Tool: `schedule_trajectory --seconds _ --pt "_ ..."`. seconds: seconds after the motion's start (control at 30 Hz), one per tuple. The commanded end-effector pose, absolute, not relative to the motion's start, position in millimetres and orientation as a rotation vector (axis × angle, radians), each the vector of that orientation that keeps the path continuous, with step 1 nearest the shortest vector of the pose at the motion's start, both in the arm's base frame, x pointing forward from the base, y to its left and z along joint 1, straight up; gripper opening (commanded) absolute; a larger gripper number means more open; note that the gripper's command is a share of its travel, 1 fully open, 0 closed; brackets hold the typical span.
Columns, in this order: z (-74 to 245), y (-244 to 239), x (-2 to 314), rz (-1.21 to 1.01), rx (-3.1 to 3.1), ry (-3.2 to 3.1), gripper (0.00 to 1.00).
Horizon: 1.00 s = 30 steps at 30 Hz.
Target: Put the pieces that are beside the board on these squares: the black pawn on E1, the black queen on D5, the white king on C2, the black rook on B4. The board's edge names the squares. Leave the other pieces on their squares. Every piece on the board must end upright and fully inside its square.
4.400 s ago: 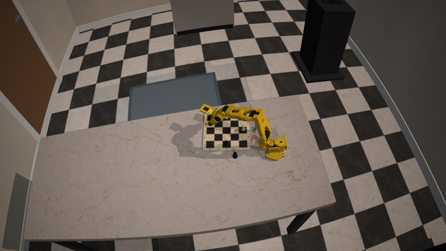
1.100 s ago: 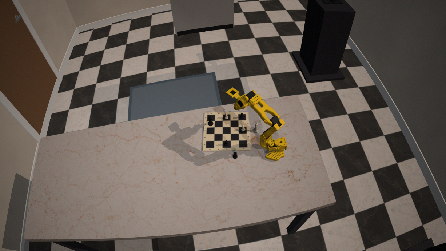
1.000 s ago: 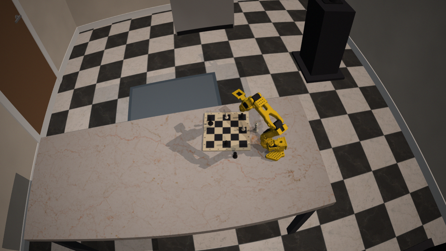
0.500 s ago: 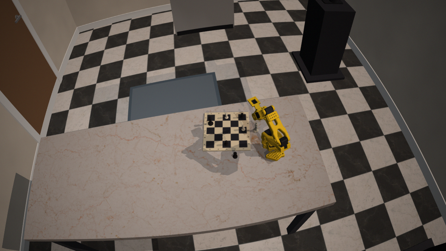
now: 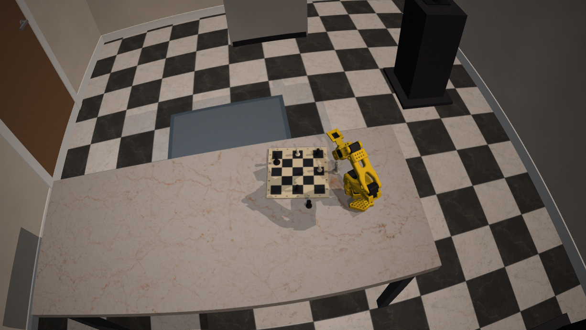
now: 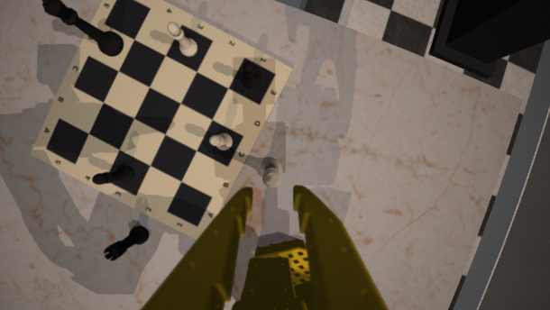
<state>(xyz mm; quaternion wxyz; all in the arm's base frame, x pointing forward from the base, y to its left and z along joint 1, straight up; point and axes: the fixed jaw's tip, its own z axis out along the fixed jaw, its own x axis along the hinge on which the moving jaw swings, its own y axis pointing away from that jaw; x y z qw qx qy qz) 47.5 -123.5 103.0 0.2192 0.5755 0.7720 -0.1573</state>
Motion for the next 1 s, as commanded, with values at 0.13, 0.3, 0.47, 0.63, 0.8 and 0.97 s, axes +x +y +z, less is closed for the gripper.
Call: schedule_trajectory --seconds 0.13,0.3,0.47,0.63,0.8,0.97 --pt "98.5 -120.7 45.4 -0.433 1.601 2.142 0.12" --pt "98.4 -120.7 45.4 -0.433 1.601 2.142 0.12" --pt "96.2 -120.7 45.4 -0.433 1.601 2.142 0.12" --pt "90.1 -120.7 45.4 -0.433 1.601 2.142 0.12" --pt "84.6 -120.7 45.4 -0.433 1.601 2.142 0.12" --pt "73.0 -120.8 45.5 -0.433 1.601 2.141 0.12"
